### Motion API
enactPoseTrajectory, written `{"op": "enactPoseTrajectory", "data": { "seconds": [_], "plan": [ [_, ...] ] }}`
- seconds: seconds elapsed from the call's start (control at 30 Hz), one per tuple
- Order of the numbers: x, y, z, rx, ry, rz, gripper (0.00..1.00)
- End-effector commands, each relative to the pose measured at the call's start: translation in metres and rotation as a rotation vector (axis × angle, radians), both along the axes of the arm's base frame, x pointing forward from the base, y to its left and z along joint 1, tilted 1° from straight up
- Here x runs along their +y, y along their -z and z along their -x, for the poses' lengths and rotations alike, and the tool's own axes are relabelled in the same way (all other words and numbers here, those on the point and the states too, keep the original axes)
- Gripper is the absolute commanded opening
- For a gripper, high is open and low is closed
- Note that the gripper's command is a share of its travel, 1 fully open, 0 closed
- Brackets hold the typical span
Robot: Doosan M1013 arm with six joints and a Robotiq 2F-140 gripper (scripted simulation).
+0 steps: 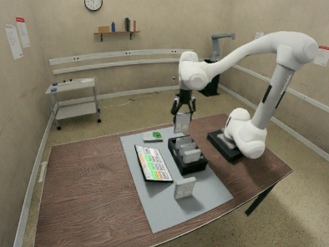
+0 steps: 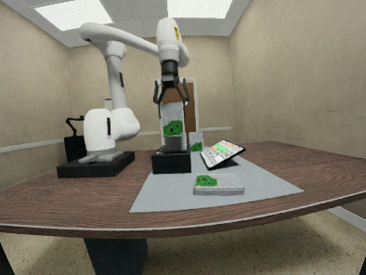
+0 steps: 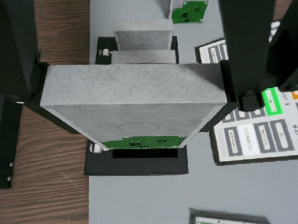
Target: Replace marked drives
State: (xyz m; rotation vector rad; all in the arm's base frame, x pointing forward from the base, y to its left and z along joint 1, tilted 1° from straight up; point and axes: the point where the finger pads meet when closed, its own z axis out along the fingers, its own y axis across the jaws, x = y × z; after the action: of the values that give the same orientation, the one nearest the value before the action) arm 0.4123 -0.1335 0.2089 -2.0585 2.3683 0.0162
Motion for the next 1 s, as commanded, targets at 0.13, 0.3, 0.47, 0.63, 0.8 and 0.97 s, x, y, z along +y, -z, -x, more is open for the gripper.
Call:
{"op": "enactPoseTrajectory", "data": {
  "seconds": [0.13,0.3,0.47,0.63,0.8,0.97],
  "plan": [
    [0.0,0.012,0.0,-0.001,0.0,0.0,0.1],
    [0.0,0.019,0.0,-0.001,0.0,0.0,0.1],
    [0.0,0.028,0.0,-0.001,0.0,0.0,0.1],
    [0.0,0.038,0.0,-0.001,0.0,0.0,0.1],
    [0.001,0.043,0.0,-0.001,0.0,0.0,0.1],
    [0.001,0.05,0.0,-0.001,0.0,0.0,0.1]
  ]
}}
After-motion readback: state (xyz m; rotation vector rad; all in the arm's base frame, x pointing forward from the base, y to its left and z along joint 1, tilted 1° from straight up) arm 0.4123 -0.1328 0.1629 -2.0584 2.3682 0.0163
